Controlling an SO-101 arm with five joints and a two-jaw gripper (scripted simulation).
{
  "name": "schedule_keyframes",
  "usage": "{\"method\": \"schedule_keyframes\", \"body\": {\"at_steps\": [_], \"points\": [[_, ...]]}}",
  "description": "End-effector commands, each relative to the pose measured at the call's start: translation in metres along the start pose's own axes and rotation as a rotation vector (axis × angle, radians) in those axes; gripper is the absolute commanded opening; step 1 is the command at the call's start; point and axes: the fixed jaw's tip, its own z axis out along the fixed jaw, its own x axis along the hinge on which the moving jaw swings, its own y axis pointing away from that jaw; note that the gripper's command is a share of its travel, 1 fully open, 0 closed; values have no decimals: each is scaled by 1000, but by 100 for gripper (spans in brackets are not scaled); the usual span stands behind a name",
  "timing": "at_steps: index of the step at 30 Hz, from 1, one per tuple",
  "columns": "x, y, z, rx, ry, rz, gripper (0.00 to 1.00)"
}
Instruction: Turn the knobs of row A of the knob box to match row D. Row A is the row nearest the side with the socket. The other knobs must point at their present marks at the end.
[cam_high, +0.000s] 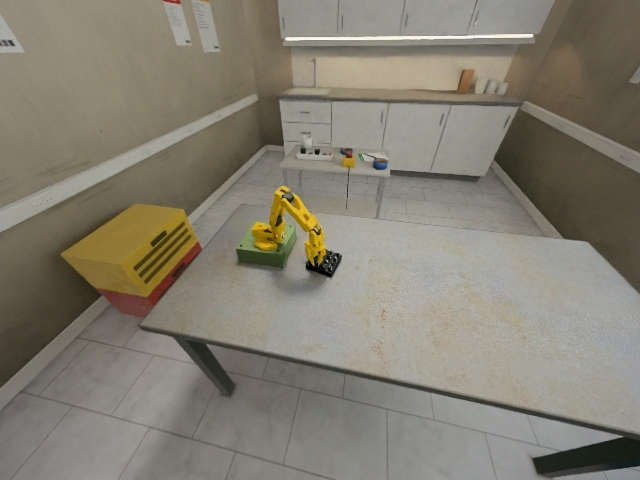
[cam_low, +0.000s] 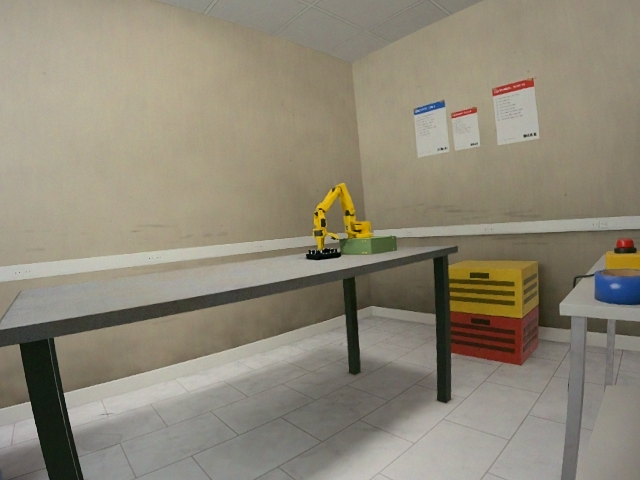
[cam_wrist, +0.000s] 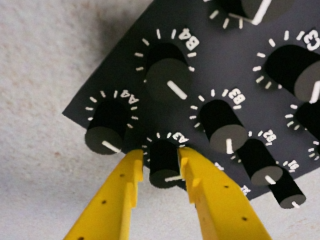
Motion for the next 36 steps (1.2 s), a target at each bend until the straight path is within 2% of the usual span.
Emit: {"method": "schedule_keyframes", "body": {"at_steps": [1,15,26,36], "points": [[0,1,-5,-2,1,-5,8],[0,1,-26,-2,1,-5,8],[0,2,-33,-2,1,-5,8],[0,2,-34,-2,1,-5,8]]}}
